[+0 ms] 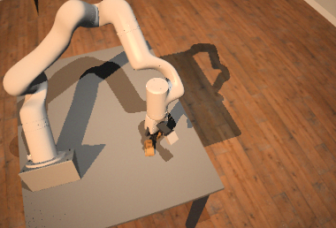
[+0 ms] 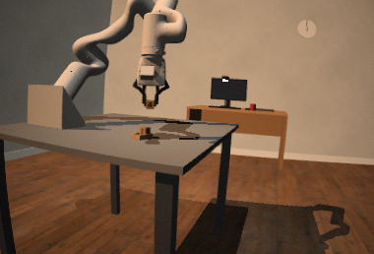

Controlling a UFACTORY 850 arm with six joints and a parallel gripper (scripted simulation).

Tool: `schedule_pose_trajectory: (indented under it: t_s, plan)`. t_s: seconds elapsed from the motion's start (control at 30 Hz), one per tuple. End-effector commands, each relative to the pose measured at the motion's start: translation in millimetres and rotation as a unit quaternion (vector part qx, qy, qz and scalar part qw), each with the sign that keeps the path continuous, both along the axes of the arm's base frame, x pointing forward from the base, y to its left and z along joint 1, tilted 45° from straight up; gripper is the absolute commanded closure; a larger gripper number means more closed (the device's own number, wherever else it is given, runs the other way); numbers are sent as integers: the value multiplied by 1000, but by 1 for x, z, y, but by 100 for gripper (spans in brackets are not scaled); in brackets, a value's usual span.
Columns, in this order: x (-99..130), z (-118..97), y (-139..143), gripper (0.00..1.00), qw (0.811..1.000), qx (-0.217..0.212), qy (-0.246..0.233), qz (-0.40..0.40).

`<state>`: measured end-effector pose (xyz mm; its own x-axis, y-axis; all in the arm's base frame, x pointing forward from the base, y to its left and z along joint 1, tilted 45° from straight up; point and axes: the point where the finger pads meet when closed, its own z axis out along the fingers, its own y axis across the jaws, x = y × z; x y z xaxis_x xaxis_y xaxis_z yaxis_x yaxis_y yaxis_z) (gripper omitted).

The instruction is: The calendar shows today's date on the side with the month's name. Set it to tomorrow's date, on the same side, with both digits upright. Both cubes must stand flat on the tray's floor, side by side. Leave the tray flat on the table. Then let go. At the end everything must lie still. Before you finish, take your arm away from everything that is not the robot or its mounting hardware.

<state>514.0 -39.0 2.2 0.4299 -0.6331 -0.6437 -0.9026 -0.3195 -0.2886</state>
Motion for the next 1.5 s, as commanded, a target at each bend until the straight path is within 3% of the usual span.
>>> schedule_pose_trajectory:
  t_s: [0.0, 0.07, 0.17, 0.3, 0.57, 1.47]
  plan:
    - [-7, 0, -2, 73, 998, -4, 52, -47]
    - [-13, -1, -3, 73, 992, -5, 89, -84]
    - [-14, -1, -3, 73, 991, -5, 95, -90]
    - [-24, -1, -4, 73, 975, -7, 159, -155]
    - [-35, -2, -5, 73, 949, -10, 224, -220]
    - [-37, -5, -3, 73, 944, -10, 235, -230]
